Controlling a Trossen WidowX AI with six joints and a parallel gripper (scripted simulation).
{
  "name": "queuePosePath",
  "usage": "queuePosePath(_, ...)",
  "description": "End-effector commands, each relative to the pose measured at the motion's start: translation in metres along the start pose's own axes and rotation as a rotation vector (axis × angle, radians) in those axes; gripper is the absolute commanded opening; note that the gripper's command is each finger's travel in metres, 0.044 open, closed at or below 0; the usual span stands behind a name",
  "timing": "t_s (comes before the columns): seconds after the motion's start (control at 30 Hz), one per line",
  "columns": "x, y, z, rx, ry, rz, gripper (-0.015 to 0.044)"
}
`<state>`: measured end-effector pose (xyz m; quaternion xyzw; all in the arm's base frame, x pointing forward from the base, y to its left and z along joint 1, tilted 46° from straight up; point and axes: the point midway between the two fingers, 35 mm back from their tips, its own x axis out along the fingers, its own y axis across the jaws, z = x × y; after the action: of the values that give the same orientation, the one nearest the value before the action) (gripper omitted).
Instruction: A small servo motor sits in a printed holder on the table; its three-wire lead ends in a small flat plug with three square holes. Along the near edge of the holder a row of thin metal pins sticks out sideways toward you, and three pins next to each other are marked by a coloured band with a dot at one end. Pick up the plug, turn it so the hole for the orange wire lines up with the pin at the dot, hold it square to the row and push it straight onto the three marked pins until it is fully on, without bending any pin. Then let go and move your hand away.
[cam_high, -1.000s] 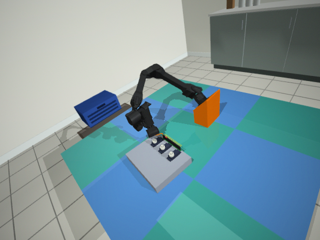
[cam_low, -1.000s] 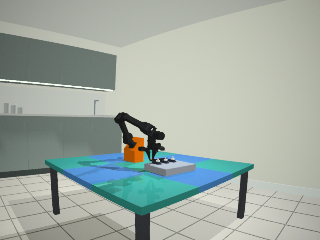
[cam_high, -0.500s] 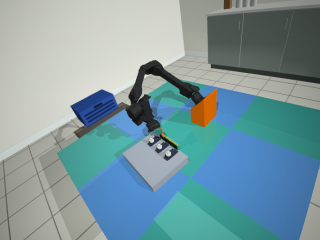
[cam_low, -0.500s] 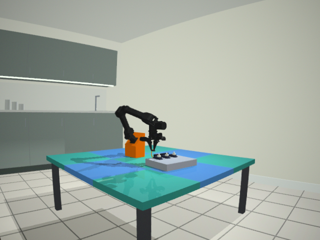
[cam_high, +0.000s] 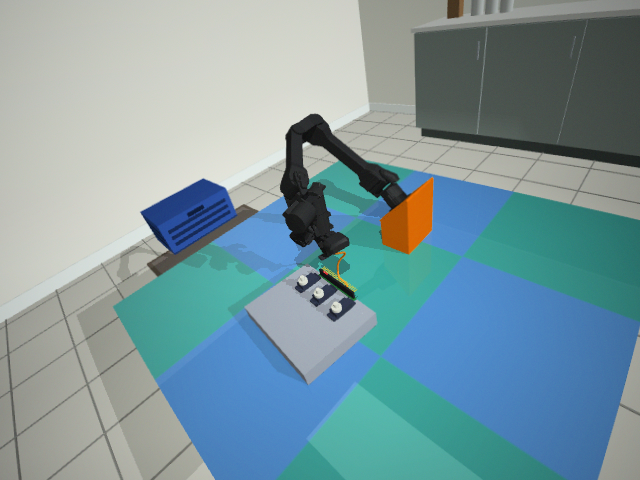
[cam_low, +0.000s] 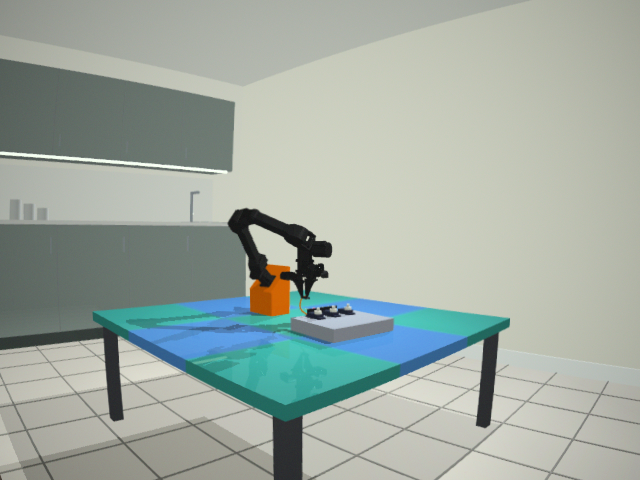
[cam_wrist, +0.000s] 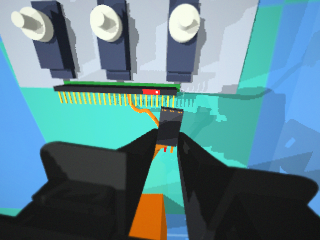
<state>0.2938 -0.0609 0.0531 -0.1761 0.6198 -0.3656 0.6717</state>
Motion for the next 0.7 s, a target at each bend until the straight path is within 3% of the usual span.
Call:
queuePosePath(0.0, 0.001, 0.007, -0.019, -0.034, 0.001, 0.002, 0.0)
queuePosePath(0.37, 0.008, 0.016, -0.053, -0.104, 0.002, -0.005, 0.0)
queuePosePath(0.67, 0.044, 0.015, -0.054, -0.105, 0.001, -0.007, 0.0)
